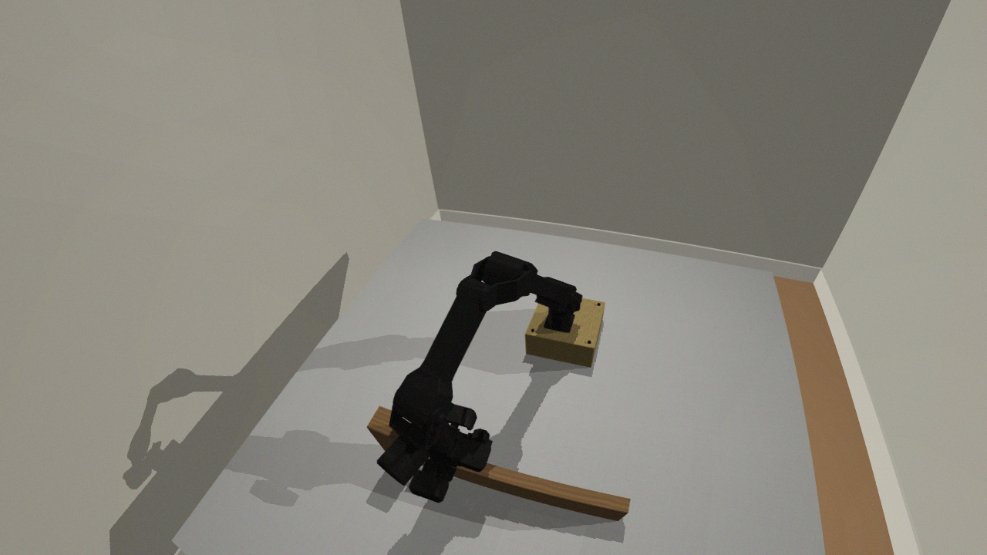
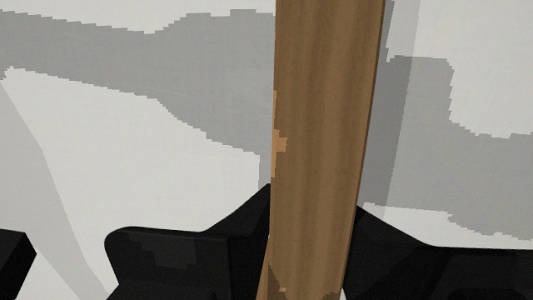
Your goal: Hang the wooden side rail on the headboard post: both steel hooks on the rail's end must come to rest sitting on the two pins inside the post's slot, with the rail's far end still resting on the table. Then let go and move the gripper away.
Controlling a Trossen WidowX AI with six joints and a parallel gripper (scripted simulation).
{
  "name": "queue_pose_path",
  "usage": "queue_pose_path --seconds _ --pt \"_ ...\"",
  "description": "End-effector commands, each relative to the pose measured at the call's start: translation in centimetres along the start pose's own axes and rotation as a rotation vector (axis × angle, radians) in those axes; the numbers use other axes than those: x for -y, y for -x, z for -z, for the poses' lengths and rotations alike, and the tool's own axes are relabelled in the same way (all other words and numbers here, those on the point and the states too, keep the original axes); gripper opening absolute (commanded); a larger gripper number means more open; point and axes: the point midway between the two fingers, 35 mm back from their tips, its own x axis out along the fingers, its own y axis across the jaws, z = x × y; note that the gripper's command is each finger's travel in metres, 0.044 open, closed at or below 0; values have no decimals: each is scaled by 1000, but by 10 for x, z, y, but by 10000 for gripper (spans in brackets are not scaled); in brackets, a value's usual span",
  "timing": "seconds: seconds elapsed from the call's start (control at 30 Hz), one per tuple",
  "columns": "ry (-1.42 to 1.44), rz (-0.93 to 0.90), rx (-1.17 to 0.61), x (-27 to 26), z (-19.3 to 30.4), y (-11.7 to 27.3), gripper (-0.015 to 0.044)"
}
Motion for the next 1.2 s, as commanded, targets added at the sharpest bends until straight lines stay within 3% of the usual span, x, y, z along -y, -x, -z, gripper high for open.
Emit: queue_pose_path --seconds 0.0,1.17 --pt "3 5 -5 1 2 1 0" --pt "3 5 -5 1 2 -5 0"
